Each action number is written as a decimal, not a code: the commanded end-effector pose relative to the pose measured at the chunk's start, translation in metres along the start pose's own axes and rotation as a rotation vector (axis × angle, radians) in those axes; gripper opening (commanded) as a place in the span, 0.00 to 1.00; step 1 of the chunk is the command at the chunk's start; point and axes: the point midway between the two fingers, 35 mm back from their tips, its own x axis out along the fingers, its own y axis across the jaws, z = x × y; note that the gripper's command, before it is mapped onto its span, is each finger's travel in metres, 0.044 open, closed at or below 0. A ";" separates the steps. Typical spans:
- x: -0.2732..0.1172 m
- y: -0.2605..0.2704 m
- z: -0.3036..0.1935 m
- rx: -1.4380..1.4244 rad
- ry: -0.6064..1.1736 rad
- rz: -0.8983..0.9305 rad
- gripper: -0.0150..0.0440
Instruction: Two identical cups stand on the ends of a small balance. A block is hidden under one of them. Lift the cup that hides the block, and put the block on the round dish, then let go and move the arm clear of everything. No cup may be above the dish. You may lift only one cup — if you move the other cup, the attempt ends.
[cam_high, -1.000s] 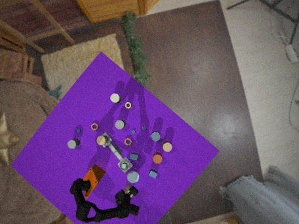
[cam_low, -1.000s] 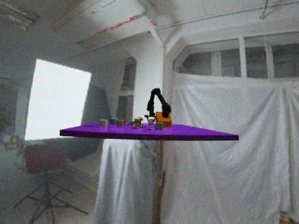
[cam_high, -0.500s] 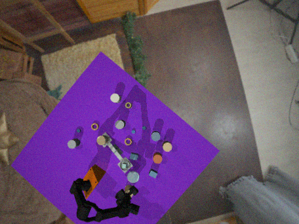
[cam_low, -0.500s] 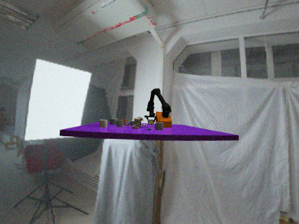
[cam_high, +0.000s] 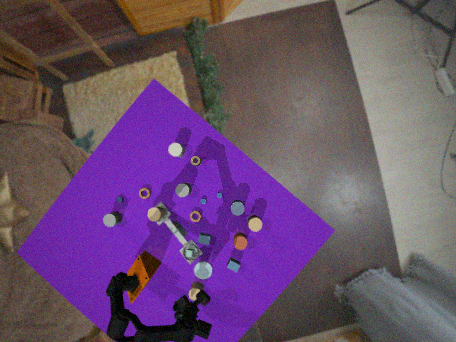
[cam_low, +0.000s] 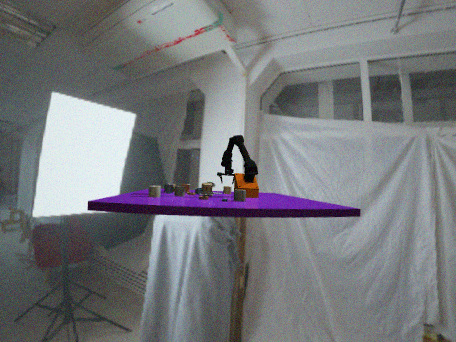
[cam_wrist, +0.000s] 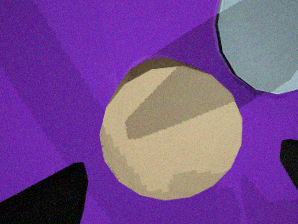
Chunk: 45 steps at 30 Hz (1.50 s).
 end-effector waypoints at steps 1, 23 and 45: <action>-0.002 -0.002 0.003 -0.008 -0.001 0.012 0.91; -0.027 -0.061 0.045 0.554 0.041 -0.003 0.69; -0.043 -0.103 0.101 1.274 0.023 -0.020 0.69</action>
